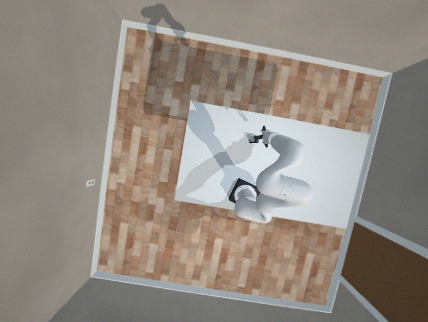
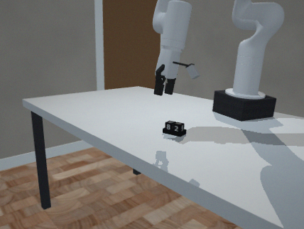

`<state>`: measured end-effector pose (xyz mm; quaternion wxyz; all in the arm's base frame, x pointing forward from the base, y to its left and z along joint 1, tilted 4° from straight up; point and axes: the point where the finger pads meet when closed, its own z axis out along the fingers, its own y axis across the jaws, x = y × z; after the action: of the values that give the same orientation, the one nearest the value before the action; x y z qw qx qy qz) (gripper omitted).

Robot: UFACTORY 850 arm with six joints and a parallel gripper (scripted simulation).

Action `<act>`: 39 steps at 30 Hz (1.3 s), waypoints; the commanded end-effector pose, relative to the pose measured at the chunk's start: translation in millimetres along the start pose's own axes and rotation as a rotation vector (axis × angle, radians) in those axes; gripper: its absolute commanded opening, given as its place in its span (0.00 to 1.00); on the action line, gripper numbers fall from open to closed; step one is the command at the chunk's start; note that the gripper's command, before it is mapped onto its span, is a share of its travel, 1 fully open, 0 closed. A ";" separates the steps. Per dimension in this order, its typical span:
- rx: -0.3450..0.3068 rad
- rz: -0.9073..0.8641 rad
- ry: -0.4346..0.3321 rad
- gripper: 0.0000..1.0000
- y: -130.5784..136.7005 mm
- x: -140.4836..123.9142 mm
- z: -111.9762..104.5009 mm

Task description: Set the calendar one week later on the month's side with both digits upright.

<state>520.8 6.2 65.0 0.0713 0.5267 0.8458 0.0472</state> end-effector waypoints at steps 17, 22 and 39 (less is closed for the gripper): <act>0.121 0.144 0.119 1.00 -19.6 40.8 1.7; 0.121 0.144 0.119 1.00 -19.6 40.8 1.7; 0.133 0.485 0.121 1.00 -26.2 61.9 1.2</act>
<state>475.8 44.2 55.5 -0.0251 0.6664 0.7442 0.0373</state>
